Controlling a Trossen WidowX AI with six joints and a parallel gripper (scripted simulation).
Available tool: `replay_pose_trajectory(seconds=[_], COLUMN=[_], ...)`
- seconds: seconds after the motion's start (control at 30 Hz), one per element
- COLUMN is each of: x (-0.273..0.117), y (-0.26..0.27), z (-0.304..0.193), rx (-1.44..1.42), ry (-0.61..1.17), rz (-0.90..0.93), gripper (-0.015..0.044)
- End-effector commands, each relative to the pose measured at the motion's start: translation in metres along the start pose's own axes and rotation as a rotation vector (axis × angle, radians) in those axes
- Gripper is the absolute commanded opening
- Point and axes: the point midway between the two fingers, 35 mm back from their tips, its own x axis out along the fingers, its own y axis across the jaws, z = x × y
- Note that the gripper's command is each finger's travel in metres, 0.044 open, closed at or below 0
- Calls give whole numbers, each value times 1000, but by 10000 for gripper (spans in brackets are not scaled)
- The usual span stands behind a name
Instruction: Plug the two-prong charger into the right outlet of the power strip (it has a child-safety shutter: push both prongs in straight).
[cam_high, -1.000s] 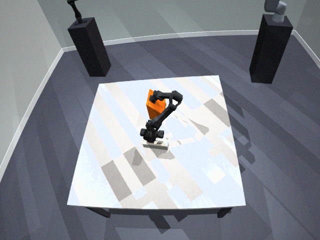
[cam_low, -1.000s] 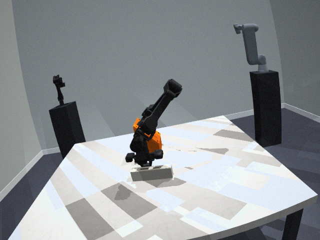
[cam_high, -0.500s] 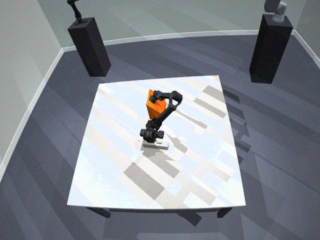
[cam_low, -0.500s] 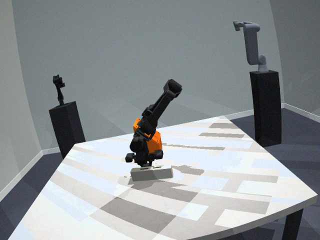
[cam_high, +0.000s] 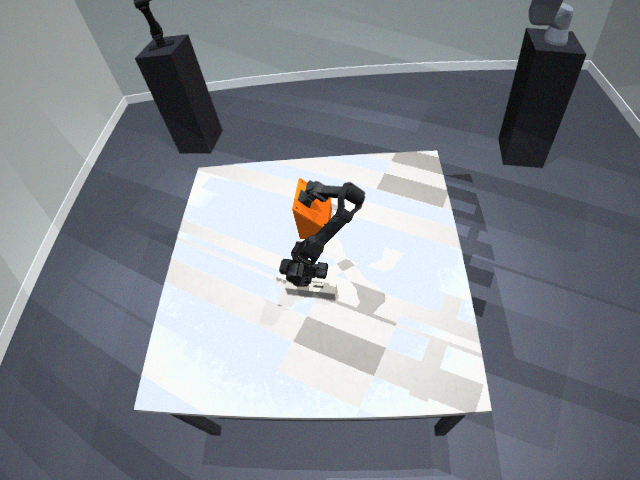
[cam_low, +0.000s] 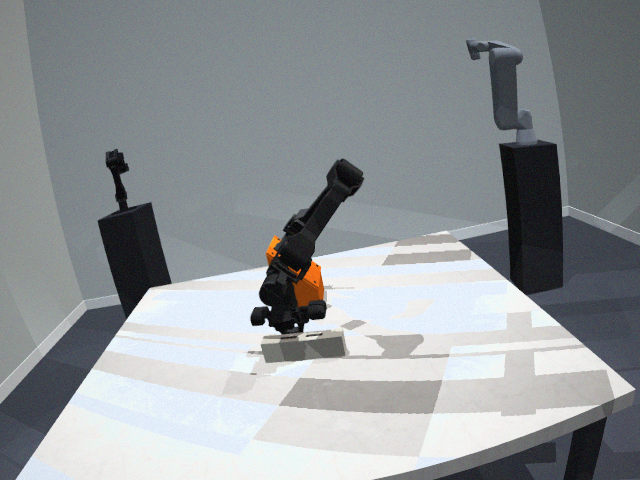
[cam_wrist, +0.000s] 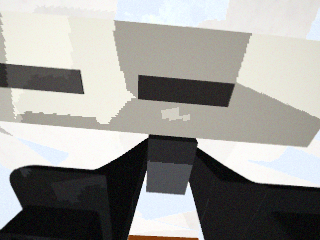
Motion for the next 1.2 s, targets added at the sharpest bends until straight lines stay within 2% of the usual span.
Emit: replay_pose_trajectory(seconds=[0.0,1.17], x=[1,-1], y=[0,0], z=[1,15], rx=[5,4], ry=[3,2], rz=[3,3], gripper=[0,0])
